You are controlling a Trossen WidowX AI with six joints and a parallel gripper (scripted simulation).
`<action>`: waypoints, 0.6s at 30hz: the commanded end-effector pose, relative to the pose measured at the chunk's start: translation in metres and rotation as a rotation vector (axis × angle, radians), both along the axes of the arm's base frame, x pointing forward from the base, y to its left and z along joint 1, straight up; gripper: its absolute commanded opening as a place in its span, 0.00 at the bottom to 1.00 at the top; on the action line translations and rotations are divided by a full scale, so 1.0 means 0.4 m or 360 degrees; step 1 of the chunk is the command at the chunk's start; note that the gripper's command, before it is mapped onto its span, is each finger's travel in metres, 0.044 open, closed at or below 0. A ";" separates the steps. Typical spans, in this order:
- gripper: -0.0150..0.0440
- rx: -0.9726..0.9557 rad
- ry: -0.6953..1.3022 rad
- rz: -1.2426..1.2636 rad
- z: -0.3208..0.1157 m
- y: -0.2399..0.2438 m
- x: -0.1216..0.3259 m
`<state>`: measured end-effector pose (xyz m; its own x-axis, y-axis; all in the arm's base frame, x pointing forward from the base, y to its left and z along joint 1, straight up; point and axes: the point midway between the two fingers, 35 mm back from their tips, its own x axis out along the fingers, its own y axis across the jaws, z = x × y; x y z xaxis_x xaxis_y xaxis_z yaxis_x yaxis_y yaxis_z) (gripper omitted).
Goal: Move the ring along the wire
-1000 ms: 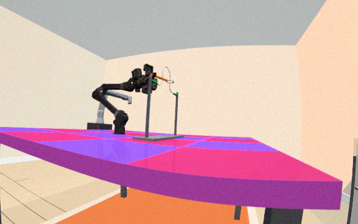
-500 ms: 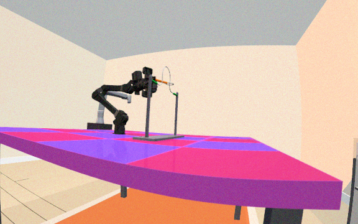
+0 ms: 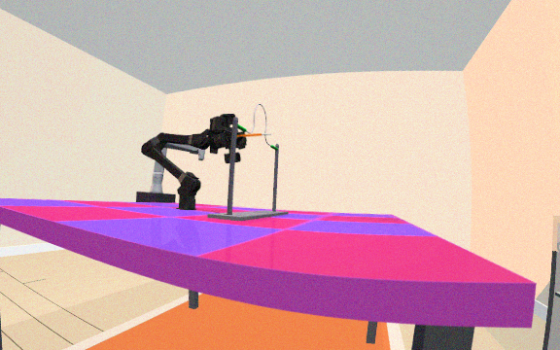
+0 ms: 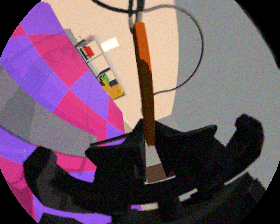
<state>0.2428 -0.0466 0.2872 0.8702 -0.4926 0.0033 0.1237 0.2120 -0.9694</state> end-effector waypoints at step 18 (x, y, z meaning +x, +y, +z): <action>0.00 0.0771 -0.0027 0.0066 -0.164 0.083 0.014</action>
